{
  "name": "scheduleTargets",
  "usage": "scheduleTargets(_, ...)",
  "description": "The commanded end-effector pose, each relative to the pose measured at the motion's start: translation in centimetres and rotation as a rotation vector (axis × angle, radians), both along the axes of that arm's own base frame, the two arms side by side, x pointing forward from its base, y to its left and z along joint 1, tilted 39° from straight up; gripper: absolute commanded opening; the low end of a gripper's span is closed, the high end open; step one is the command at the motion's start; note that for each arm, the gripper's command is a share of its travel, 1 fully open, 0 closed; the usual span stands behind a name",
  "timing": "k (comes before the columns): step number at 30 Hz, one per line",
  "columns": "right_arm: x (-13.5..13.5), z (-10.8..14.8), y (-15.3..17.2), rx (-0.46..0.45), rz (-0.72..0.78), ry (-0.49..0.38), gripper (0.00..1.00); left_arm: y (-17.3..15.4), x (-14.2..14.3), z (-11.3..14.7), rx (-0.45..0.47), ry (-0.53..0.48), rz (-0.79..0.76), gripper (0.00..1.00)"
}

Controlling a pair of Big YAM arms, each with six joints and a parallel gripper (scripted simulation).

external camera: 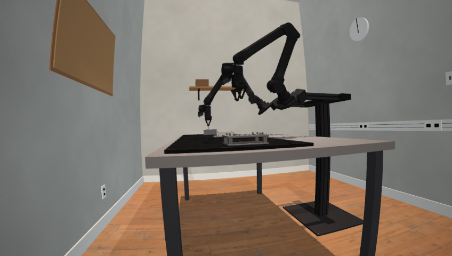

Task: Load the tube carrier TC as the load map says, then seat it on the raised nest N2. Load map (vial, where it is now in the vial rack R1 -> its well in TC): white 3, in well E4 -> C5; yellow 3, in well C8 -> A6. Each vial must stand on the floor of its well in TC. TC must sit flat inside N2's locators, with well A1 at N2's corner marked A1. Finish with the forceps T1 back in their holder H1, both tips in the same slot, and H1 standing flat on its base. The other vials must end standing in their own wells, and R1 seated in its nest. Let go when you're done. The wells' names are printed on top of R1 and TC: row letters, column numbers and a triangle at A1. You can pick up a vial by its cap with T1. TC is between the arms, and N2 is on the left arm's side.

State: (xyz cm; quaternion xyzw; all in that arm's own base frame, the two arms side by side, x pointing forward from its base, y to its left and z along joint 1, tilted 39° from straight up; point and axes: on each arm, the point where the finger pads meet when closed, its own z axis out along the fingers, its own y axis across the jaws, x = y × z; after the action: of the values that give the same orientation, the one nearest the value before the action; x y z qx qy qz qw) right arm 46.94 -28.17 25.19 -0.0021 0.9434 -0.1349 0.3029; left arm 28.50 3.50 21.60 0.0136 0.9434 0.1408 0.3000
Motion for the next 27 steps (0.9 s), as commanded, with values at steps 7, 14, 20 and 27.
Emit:
scheduleTargets(7,1.3,0.7,-0.4,-0.01,-0.003,-0.022,0.07,-0.1,0.5,1.3,0.004,-0.025,-0.014,1.0)
scheduleTargets(14,1.3,0.7,-0.4,-0.01,-0.003,-0.022,0.07,-0.1,0.5,1.3,0.004,-0.025,-0.014,1.0)
scheduleTargets(20,1.3,0.7,-0.4,-0.01,-0.003,-0.022,0.07,-0.1,0.5,1.3,0.004,-0.025,-0.014,1.0)
scheduleTargets(27,0.5,1.8,-0.1,-0.011,-0.003,-0.022,0.07,-0.1,0.5,1.3,0.004,-0.025,-0.014,1.0)
